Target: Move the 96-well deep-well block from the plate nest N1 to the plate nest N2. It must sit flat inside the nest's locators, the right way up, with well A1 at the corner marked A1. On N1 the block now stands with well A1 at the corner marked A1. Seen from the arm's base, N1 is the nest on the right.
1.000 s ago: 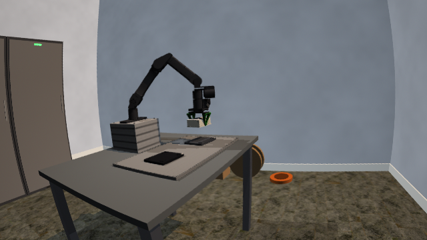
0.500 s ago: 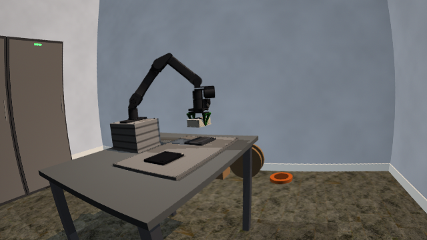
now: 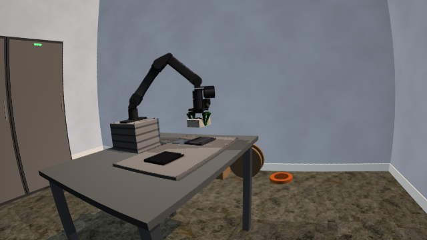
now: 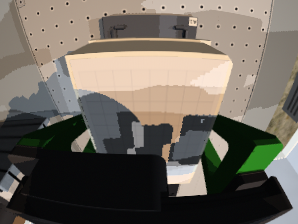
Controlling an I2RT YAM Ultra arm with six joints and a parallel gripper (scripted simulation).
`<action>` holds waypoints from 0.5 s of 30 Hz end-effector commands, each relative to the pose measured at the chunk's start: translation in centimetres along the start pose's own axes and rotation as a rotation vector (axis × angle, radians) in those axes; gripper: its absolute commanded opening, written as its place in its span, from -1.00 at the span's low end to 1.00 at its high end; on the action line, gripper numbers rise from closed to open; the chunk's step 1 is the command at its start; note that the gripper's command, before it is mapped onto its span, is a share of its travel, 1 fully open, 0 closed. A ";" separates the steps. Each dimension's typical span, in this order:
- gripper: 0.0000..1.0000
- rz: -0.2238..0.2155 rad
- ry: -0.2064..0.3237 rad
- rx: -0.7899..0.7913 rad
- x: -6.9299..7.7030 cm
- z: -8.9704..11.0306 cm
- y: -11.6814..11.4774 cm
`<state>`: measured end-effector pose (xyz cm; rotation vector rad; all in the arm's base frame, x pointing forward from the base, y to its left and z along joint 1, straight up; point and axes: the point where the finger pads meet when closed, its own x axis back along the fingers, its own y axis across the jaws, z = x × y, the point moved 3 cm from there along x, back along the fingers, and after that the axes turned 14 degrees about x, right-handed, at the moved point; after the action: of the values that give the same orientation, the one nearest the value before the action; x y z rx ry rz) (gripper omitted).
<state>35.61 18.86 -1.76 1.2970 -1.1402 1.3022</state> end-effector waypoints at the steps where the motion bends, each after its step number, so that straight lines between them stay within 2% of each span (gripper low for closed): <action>1: -1.00 0.014 -0.006 -0.002 0.6 -0.1 -0.3; 15: -1.00 0.014 -0.006 -0.002 -1.2 -0.1 -0.4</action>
<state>35.43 18.75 -3.32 1.2980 -1.1292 1.2962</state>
